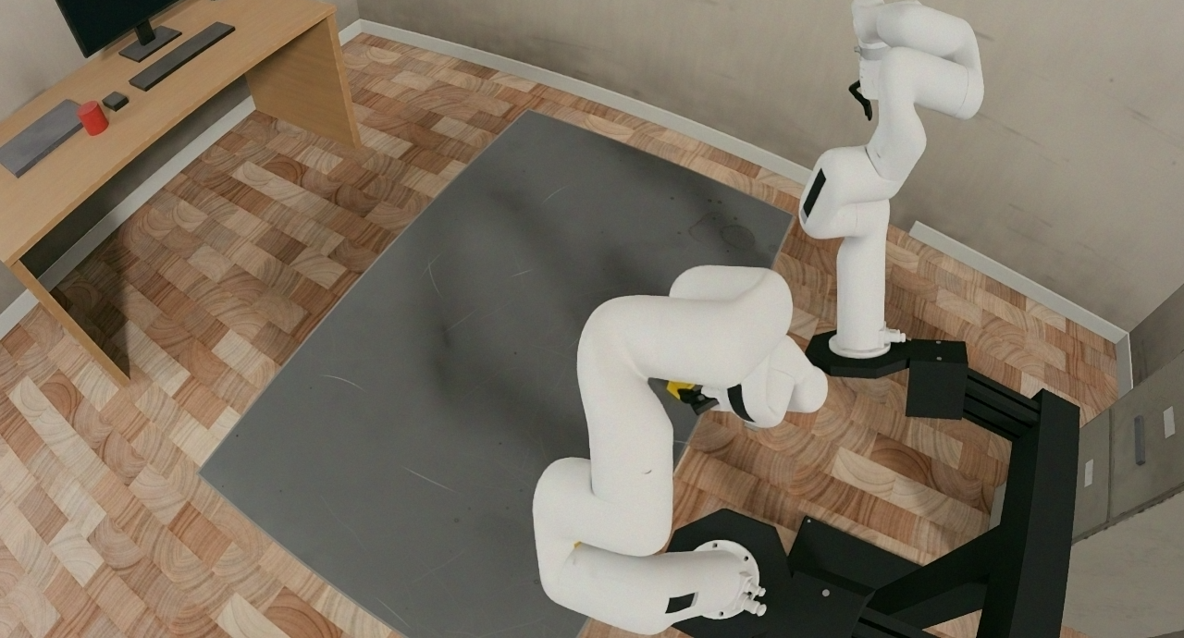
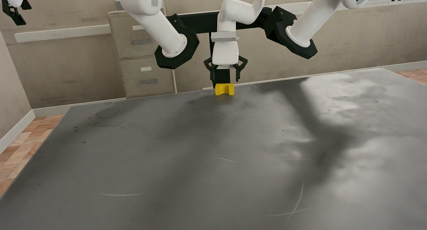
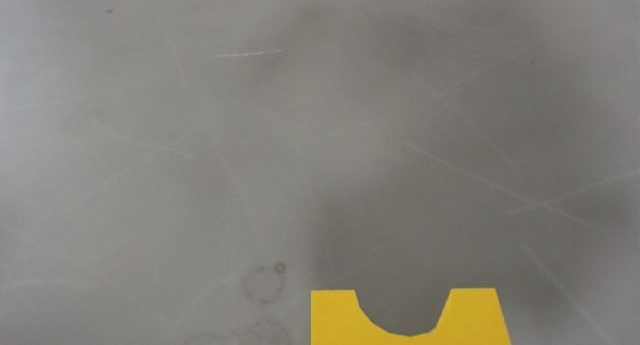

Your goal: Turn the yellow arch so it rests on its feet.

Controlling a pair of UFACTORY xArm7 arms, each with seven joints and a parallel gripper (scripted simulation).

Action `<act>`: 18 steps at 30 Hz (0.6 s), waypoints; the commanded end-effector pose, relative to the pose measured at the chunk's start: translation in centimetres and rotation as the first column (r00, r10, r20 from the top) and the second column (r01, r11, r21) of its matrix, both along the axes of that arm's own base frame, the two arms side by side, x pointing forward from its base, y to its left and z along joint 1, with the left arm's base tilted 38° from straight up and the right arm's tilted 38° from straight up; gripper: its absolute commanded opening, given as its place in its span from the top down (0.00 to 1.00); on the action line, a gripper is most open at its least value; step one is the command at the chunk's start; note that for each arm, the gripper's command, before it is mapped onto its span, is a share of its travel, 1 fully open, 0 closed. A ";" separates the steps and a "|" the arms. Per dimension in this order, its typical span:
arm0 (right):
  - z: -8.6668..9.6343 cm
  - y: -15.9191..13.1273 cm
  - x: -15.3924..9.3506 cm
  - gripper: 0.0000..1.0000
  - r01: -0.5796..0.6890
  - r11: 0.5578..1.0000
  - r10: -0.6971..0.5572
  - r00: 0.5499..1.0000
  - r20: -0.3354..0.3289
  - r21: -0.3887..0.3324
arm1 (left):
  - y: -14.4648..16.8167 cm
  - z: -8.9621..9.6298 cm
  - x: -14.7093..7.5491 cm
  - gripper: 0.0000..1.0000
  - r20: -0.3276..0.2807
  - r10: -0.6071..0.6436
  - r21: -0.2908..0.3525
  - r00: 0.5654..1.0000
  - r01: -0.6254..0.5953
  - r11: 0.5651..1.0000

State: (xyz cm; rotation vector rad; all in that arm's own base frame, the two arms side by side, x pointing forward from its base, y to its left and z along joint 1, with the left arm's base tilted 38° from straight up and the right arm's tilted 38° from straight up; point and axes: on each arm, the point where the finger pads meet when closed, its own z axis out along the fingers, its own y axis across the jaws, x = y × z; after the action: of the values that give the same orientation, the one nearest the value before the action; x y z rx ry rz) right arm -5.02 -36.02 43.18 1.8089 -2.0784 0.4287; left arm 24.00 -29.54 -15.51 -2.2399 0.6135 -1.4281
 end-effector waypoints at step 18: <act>0.2 0.0 -0.1 0.00 0.001 1.000 -0.001 1.000 0.002 -0.005 | 0.1 -1.0 2.4 0.00 0.000 -0.001 -0.003 1.000 0.001 1.000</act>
State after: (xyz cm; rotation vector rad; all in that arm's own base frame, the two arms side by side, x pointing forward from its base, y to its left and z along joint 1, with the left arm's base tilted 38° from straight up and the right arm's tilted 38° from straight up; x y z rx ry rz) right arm -5.02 -36.02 43.18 1.8089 -2.0784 0.4287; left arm 26.46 -29.25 -16.55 -2.2395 0.6130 -1.4282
